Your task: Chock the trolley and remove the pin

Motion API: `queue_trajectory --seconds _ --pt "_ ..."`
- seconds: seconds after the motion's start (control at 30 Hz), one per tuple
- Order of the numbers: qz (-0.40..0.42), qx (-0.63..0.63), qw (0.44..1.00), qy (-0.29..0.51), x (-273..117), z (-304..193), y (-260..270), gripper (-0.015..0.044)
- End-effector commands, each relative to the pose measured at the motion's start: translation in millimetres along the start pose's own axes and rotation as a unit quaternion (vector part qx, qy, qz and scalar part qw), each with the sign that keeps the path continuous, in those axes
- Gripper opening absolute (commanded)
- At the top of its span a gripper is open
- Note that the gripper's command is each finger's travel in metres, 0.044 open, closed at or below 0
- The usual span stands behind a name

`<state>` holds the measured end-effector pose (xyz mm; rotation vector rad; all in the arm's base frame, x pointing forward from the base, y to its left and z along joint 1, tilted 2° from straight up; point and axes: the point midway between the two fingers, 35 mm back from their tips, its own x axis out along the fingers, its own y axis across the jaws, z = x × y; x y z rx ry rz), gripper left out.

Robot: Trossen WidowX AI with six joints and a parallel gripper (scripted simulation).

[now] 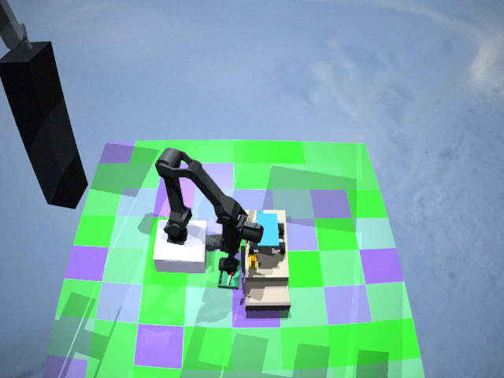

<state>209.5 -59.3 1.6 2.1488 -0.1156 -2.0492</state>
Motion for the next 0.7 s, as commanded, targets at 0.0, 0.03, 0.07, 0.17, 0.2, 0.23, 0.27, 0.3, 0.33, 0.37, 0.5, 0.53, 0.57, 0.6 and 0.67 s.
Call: queue_trajectory --seconds 0.0,0.03,0.07,0.17,0.2,0.23,0.27,0.3,0.33,0.37,0.5,0.53,0.57,0.6,0.67 --pt "0.002 0.002 1.000 0.002 -11 -1 2 0.0366" --pt "0.002 0.002 1.000 0.002 -13 0 2 0.0393" --pt "0.002 0.002 1.000 0.002 -16 0 3 0.0419" --pt "0.002 0.002 1.000 0.002 -25 0 4 0.0440" --pt "0.002 0.002 1.000 0.002 -28 0 5 0.0440" --pt "0.002 0.002 1.000 0.002 -31 0 5 0.0440" --pt "0.002 0.002 1.000 0.002 -36 0 6 0.0440" --pt "0.002 0.002 1.000 0.002 -40 0 7 0.0440" --pt "0.002 0.002 1.000 0.002 -43 0 7 0.0440" --pt "0.002 0.002 1.000 0.002 -46 1 7 0.0440" --pt "0.002 0.002 1.000 0.002 -61 1 10 0.0440" --pt "0.002 0.002 1.000 0.002 -65 1 11 0.0440" --pt "0.002 0.002 1.000 0.002 -68 1 11 0.0440" --pt "0.002 0.002 1.000 0.002 -72 1 12 0.0440" --pt "0.002 0.002 1.000 0.002 -74 1 13 0.0440"
